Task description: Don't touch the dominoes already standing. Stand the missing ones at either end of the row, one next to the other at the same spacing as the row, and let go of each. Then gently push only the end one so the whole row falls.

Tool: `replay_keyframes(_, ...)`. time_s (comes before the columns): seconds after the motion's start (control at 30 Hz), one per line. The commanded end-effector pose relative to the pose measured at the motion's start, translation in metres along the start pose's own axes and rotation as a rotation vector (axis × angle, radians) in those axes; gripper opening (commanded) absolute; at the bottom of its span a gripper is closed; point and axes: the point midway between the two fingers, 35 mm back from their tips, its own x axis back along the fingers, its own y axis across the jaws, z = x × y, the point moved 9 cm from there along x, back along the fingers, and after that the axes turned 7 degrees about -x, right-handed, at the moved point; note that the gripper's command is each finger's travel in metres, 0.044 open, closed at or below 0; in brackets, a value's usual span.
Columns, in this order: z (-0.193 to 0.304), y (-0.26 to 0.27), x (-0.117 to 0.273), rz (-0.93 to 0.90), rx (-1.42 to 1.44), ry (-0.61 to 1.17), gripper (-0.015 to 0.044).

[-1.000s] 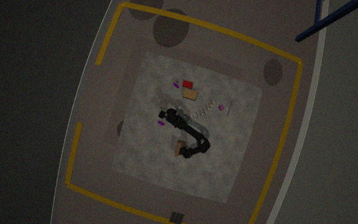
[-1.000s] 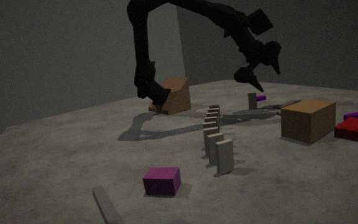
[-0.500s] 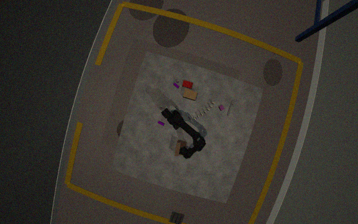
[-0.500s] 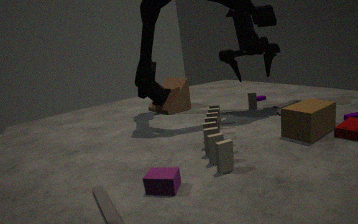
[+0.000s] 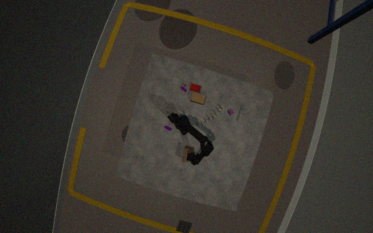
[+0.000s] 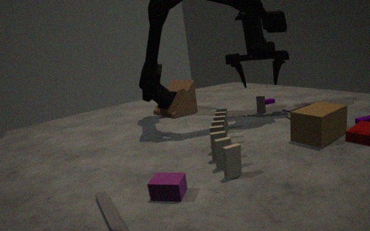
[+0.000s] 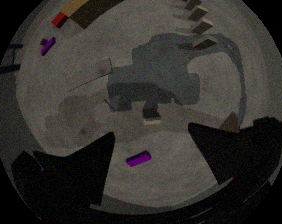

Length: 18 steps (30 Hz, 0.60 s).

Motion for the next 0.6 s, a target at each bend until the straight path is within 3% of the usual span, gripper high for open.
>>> replay_keyframes(0.0,-0.001,-0.002,-0.028,0.01,0.003,-0.004,0.044)
replay_keyframes(0.53,-0.001,-0.003,-0.053,0.011,0.003,-0.006,0.044)
replay_keyframes(0.57,-0.001,-0.003,-0.053,0.011,0.003,-0.006,0.0414)
